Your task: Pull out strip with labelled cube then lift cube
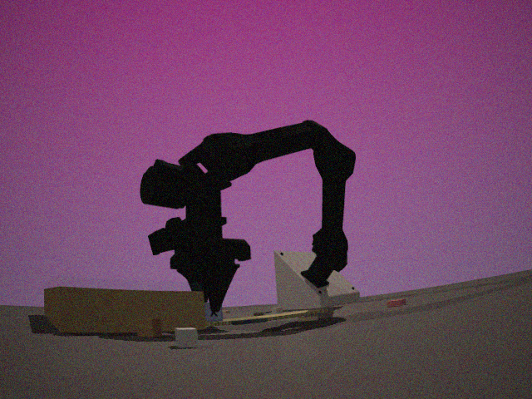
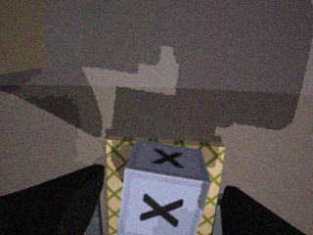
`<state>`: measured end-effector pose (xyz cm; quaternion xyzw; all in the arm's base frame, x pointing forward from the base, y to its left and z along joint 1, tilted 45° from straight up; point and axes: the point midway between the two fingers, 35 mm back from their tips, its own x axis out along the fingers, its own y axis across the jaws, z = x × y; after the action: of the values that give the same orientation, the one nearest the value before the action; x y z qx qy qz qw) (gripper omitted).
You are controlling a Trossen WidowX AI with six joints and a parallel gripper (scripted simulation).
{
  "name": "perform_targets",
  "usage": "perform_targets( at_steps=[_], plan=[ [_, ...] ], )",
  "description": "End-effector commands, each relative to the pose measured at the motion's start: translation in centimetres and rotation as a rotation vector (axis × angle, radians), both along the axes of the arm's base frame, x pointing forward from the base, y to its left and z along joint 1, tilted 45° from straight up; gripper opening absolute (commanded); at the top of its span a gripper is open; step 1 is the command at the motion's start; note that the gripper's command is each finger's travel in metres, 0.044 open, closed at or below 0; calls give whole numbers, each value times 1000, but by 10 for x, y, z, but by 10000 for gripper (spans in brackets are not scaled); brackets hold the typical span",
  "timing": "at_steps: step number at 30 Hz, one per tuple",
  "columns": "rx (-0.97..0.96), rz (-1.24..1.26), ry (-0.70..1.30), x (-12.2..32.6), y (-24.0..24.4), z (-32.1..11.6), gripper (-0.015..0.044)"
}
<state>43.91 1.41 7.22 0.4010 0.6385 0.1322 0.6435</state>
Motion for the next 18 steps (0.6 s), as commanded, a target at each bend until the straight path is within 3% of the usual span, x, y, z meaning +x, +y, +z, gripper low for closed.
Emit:
perform_targets(
  at_steps=[1,7,11,18],
  plan=[
    [5,-1,8,-1,6,-6,250],
    [6,-1,8,0,8,-7,250],
    [1,2,2,0,6,-6,145],
    [1,2,2,0,6,-6,98]
  ],
)
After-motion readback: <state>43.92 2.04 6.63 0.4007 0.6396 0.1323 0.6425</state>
